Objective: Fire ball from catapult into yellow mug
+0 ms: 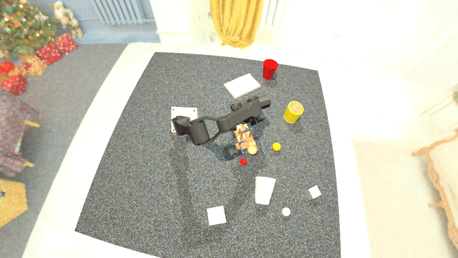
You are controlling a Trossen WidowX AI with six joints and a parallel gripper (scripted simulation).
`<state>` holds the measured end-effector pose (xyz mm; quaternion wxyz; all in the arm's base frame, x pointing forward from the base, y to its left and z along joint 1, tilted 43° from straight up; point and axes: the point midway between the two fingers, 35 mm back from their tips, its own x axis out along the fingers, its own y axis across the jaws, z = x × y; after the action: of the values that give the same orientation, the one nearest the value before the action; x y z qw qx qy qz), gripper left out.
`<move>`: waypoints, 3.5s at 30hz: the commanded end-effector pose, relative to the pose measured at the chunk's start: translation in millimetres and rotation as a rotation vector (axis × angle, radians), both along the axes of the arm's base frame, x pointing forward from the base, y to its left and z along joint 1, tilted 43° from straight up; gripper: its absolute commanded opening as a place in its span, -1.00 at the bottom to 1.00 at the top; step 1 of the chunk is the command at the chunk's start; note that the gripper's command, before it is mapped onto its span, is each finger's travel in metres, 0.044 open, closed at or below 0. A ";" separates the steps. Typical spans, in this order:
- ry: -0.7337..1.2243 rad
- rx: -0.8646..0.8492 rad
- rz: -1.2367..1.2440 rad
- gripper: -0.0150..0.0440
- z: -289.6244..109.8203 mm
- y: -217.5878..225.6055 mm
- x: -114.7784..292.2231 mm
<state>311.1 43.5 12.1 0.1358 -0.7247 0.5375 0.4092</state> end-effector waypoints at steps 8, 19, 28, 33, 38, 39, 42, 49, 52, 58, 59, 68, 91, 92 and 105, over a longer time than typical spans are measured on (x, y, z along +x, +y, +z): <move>0.005 -0.010 0.003 1.00 -13.3 -15.2 -0.4; 0.001 -0.003 -0.002 0.47 -13.1 -14.1 0.4; 0.001 -0.003 -0.002 -0.07 -13.1 -14.1 0.4; 0.003 -0.001 -0.001 -0.38 4.6 3.1 -1.2; 0.006 -0.002 -0.002 -0.49 23.3 19.7 -4.8; 0.002 -0.001 -0.006 -0.49 22.9 20.1 -4.8; -0.050 0.006 -0.062 -0.49 17.7 25.8 -5.9; -0.210 0.028 -0.239 -0.49 1.2 43.2 -9.9; -0.279 0.037 -0.315 -0.49 -6.0 50.7 -11.3; -0.417 0.054 -0.466 -0.49 -20.6 65.6 -12.9; -0.441 0.057 -0.492 -0.49 -23.1 68.0 -13.1; -0.592 0.074 -0.655 -0.49 -38.3 83.6 -6.3; -0.593 0.075 -0.656 -0.49 -55.2 67.6 -0.7; -0.593 0.075 -0.656 -0.49 -56.4 66.5 -0.5; -0.594 0.073 -0.655 -0.49 -71.5 51.6 1.3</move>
<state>312.0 98.2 -56.2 0.4350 -0.5917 0.6647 0.1375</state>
